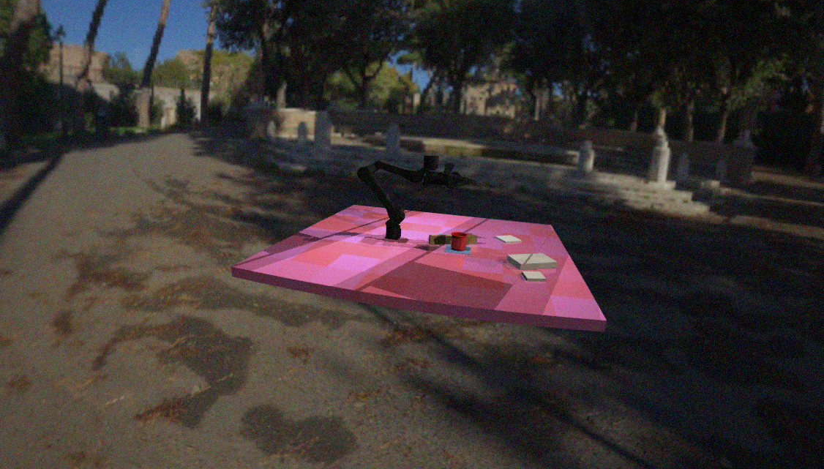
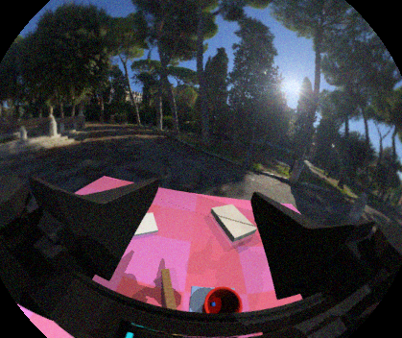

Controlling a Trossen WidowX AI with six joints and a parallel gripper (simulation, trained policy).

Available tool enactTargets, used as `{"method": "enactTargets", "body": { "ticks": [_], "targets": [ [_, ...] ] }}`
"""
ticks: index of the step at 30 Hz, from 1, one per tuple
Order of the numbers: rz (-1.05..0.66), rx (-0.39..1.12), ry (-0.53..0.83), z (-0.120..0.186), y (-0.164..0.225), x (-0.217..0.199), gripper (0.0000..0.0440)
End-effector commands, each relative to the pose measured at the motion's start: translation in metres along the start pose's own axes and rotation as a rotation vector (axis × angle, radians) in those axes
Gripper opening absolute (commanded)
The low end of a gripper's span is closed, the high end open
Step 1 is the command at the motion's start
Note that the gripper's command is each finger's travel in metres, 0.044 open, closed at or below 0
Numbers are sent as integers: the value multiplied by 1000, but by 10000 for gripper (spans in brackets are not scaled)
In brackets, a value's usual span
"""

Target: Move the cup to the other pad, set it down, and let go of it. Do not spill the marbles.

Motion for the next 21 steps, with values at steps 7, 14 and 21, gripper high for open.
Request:
{"method": "enactTargets", "body": {
  "ticks": [7, 14, 21],
  "targets": [
    [-7, 60, -8, -2, 3, 3, 217],
    [-13, 144, -43, -6, 7, 11, 47],
    [-25, 232, -94, -12, 7, 19, 61]
  ]
}}
Point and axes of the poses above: the point midway between the two fingers, 35 mm back from their tips, its own z axis back along the fingers, its own x axis across the jaws, y = z × x, the point moved 7 cm from there along z, back along the fingers, and after that the axes turned 15 degrees about z, right-handed, at the moved point
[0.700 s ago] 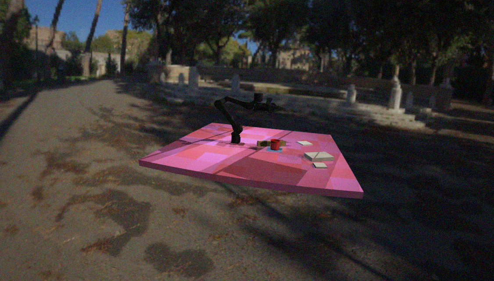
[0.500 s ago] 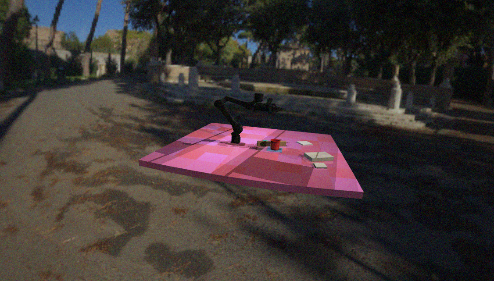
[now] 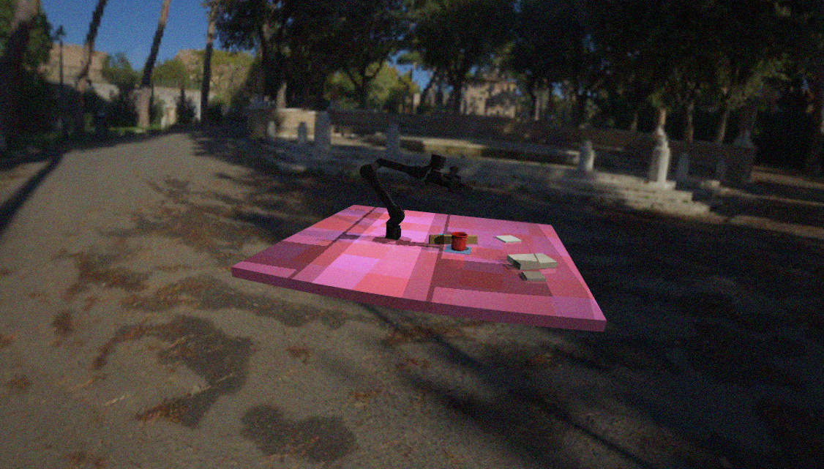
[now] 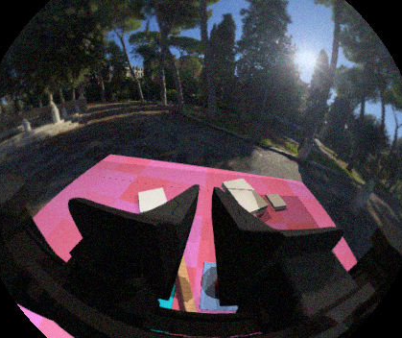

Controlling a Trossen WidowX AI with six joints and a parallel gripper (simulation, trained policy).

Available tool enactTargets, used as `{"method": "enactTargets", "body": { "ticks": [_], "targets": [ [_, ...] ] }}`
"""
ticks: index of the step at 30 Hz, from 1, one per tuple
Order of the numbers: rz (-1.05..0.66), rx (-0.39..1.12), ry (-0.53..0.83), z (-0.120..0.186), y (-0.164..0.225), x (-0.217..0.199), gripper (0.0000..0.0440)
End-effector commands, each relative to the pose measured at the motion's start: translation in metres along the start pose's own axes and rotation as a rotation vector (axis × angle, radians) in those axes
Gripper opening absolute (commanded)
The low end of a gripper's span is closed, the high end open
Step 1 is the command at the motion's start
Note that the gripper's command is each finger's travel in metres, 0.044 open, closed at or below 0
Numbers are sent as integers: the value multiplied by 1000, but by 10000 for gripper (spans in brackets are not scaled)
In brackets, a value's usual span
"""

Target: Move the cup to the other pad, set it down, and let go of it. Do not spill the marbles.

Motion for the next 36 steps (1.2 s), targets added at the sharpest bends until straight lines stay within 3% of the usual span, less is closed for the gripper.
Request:
{"method": "enactTargets", "body": {
  "ticks": [1, 36],
  "targets": [
    [-10, 38, -19, -3, -2, 3, 64],
    [-22, 547, -169, -32, -4, 24, 96]
  ]
}}
Point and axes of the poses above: the point midway between the two fingers, 35 mm back from their tips, its own z axis back along the fingers, its own x axis across the jaws, y = z × x, the point moved 7 cm from there along z, back along the fingers, and after that the axes turned 15 degrees about z, right-handed, at the moved point
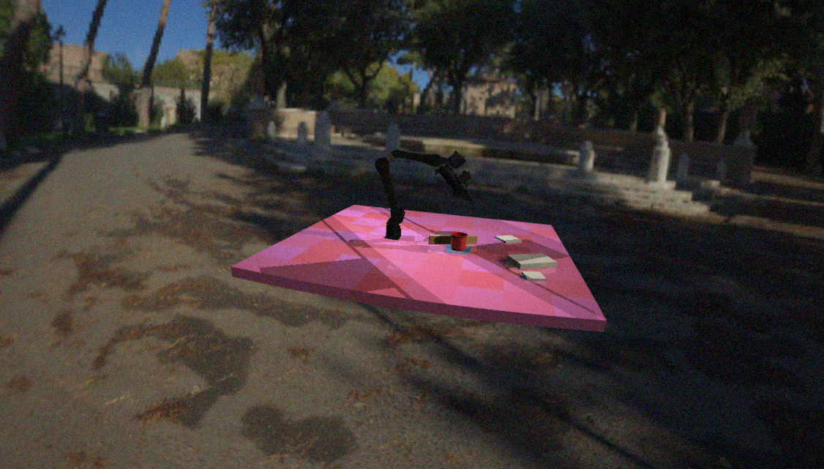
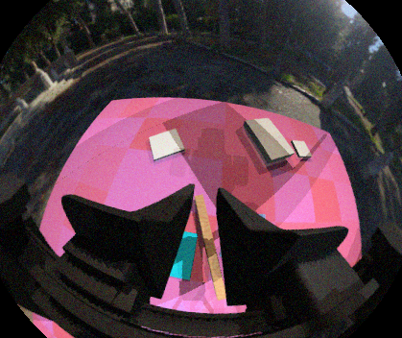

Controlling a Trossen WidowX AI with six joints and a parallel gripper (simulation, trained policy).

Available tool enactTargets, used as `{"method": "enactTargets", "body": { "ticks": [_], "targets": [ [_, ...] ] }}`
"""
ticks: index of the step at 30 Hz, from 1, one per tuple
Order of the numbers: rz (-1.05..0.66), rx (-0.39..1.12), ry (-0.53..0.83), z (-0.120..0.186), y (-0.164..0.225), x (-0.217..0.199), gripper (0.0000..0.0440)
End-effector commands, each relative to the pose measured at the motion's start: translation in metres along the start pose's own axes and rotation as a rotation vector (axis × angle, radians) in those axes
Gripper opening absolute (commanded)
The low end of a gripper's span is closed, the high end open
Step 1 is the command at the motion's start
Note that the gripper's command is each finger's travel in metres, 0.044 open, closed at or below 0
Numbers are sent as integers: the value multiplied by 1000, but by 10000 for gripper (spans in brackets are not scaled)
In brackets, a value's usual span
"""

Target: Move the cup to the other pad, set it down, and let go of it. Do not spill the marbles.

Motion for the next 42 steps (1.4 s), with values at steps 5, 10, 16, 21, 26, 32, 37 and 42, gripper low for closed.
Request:
{"method": "enactTargets", "body": {
  "ticks": [5, 10, 16, 21, 26, 32, 37, 42],
  "targets": [
    [8, 110, -12, -6, -2, 0, 104],
    [20, 188, -21, -11, -1, -1, 111],
    [44, 279, -33, -16, 0, -3, 118],
    [68, 354, -43, -21, 2, -6, 121],
    [97, 428, -55, -26, 4, -10, 119],
    [137, 515, -71, -34, 8, -17, 111],
    [174, 585, -89, -41, 14, -24, 110],
    [211, 650, -108, -49, 22, -32, 112]
  ]
}}
Point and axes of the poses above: the point midway between the two fingers, 35 mm back from their tips, its own z axis back along the fingers, its own x axis across the jaws, y = z × x, the point moved 7 cm from there along z, back along the fingers, and after that the axes turned 15 degrees about z, right-handed, at the moved point
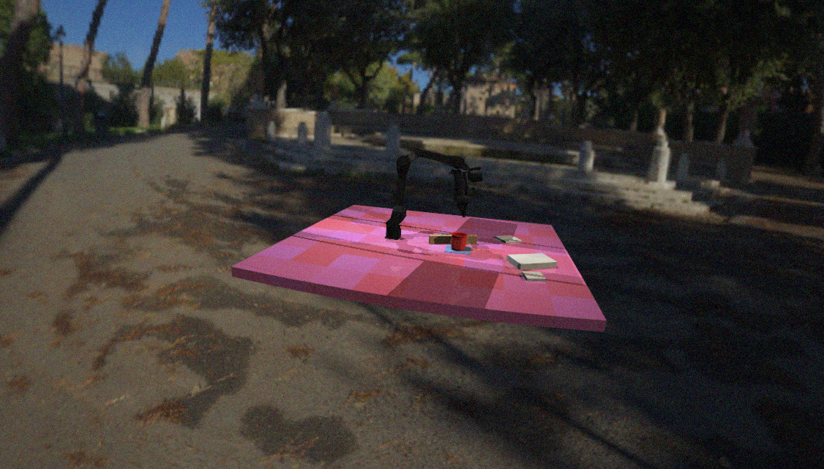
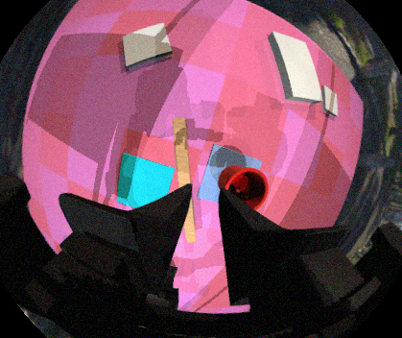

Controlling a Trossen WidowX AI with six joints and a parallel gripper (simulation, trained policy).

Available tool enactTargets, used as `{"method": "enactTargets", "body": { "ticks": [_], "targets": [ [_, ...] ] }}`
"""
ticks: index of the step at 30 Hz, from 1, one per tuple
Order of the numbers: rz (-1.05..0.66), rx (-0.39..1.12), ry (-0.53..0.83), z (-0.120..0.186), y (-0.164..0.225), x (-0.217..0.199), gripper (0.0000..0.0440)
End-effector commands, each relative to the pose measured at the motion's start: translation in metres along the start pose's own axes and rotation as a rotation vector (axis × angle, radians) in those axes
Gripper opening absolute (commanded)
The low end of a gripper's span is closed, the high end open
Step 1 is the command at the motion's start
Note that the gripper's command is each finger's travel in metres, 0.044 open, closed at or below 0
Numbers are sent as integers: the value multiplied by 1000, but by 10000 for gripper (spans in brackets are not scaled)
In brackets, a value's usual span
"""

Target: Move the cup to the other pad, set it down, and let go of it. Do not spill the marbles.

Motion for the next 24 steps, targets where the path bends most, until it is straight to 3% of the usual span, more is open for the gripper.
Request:
{"method": "enactTargets", "body": {
  "ticks": [1, 24],
  "targets": [
    [27, 41, -6, -7, 1, -6, 112],
    [196, 210, -75, -76, 26, -30, 152]
  ]
}}
Point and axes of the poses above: the point midway between the two fingers, 35 mm back from their tips, its own z axis back along the fingers, its own x axis across the jaws, y = z × x, the point moved 7 cm from there along z, back along the fingers, and after that the axes turned 15 degrees about z, right-handed, at the moved point
